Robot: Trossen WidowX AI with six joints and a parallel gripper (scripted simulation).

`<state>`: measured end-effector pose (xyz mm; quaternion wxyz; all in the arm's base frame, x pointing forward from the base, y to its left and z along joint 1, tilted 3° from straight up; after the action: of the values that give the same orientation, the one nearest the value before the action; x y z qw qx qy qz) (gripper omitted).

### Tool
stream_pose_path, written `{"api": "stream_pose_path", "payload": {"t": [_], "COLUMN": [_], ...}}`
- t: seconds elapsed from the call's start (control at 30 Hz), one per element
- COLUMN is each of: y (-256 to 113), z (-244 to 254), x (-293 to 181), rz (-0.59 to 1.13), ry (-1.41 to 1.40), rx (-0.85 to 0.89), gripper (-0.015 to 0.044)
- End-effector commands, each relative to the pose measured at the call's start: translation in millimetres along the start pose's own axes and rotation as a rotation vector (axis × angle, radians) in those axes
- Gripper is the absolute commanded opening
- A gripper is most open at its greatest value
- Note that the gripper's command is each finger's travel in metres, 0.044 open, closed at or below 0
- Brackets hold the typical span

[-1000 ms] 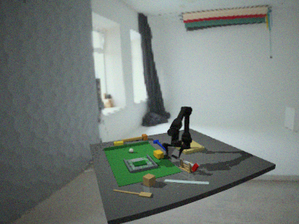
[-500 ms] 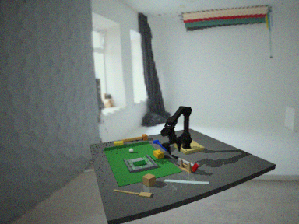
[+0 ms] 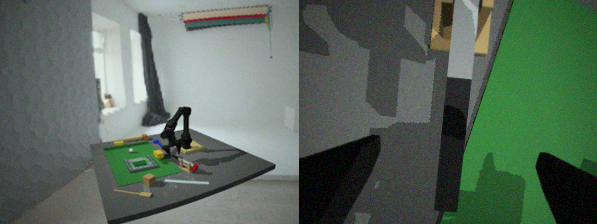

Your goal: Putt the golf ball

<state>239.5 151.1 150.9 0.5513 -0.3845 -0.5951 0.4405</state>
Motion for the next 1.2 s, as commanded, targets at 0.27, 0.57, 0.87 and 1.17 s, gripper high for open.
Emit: {"api": "stream_pose_path", "payload": {"t": [0.27, 0.57, 0.87, 1.17], "y": [23, 36, 44, 41], "z": [2, 2, 2, 0], "x": [-7, -10, -12, -11], "rz": [0.001, 0.001, 0.001, 0.002], "ry": [0.000, 0.000, 0.000, -0.005], "rx": [0.013, 0.014, 0.014, 0.007], "gripper": [0.0440, 0.0440, 0.0440, 0.0230]}}
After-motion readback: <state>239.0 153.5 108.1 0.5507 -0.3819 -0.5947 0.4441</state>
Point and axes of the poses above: the point midway between the two fingers, 35 mm back from their tips, its own y axis out along the fingers, its own z axis across the jaws, x = y × z, the point moved 7 cm from there along -y, back along the fingers, and after that the axes turned 4 degrees about y, right-handed, at the moved point
